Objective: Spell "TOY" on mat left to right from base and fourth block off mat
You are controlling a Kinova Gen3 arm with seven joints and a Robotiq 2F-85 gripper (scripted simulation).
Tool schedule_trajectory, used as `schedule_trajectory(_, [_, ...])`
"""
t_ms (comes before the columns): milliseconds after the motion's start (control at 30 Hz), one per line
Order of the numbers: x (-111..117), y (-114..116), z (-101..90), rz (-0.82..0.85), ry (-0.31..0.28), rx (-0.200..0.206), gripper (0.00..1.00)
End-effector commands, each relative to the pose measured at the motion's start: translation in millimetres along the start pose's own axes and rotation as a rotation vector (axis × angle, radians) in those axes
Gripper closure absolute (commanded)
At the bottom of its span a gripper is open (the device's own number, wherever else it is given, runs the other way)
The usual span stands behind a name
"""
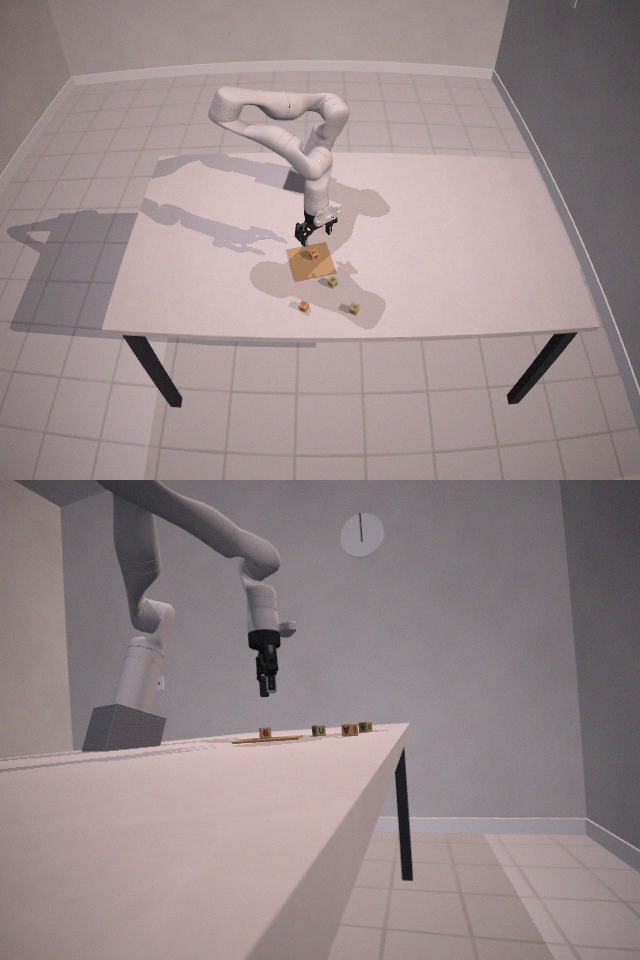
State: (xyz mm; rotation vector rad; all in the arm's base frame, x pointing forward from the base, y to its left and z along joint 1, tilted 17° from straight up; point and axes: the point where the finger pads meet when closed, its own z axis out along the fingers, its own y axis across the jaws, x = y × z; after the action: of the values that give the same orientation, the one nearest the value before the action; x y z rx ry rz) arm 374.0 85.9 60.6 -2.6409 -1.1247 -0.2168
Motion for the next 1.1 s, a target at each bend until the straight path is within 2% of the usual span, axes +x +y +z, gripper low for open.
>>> schedule_trajectory(0, [0.2, 0.1, -0.3, -0.002, 0.001, 0.0, 0.0])
schedule_trajectory(567, [-2.5, -0.1, 0.4, -0.282, 0.0, 0.001, 0.0])
schedule_trajectory(1067, [-7.2, 0.0, 1.7, -0.805, 0.0, 0.001, 0.0])
